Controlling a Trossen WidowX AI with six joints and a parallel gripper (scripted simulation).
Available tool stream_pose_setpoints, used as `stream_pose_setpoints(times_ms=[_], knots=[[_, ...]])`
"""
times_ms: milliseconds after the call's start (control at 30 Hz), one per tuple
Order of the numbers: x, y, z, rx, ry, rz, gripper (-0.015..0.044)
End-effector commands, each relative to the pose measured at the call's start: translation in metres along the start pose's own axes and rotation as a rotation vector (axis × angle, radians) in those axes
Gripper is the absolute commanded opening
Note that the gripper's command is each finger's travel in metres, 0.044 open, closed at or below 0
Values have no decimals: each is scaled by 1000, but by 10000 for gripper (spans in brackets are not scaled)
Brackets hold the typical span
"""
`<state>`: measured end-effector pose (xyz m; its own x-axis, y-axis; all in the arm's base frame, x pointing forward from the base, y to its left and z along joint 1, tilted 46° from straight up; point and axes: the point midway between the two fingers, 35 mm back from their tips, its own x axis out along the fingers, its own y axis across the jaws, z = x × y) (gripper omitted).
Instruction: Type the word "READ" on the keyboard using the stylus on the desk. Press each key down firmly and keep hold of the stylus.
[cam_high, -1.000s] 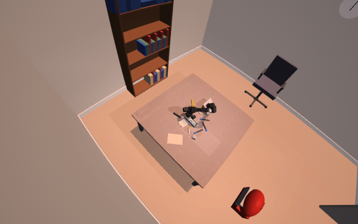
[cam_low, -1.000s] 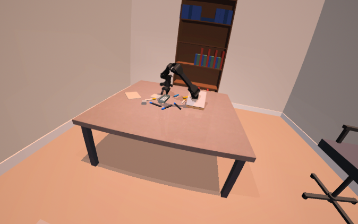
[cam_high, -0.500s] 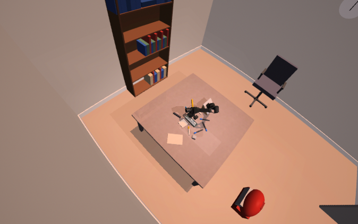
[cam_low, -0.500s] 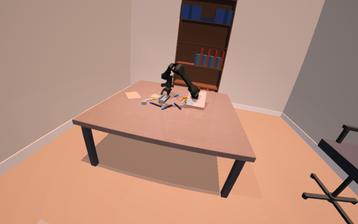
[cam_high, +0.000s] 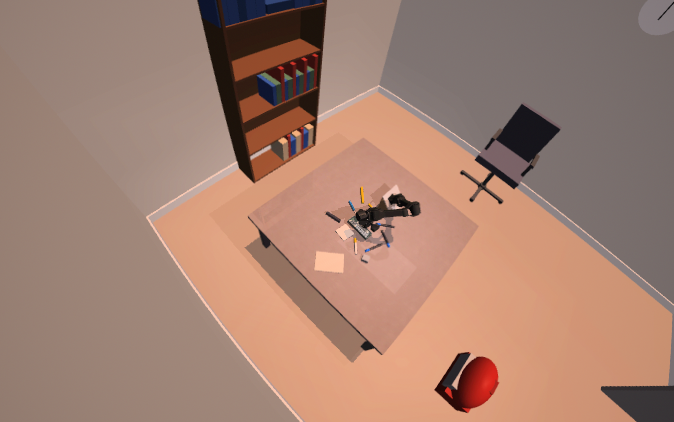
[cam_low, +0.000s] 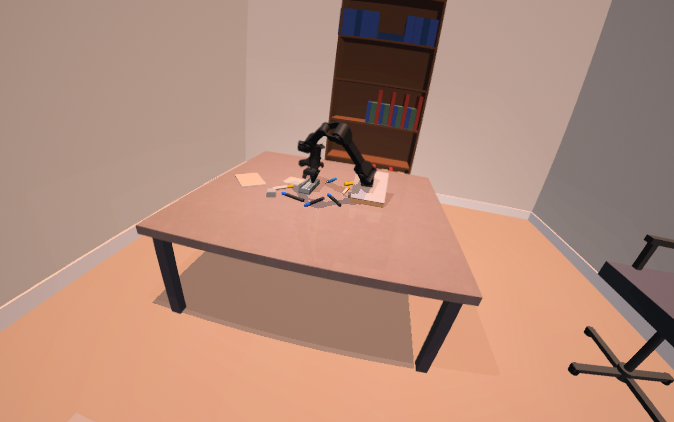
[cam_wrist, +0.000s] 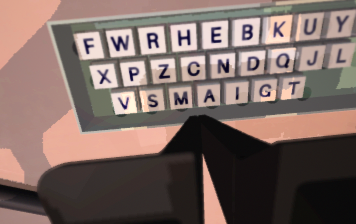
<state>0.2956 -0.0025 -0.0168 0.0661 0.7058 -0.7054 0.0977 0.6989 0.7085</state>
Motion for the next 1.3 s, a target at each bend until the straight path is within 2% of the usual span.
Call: stream_pose_setpoints(times_ms=[0, 367, 500, 567, 867, 1000, 1133, 1267], knots=[[0, 12, -4, 14, 1, 5, 0], [-3, 12, -4, 14, 0, 4, 0], [-51, 11, -3, 15, -1, 2, 0], [-60, 12, -4, 15, 1, 3, 0], [-56, 10, -2, 19, -9, 6, 0], [-56, 10, -2, 19, -8, 6, 105], [-56, 10, -2, 19, -8, 6, 0], [-56, 10, -2, 19, -8, 6, 0]])
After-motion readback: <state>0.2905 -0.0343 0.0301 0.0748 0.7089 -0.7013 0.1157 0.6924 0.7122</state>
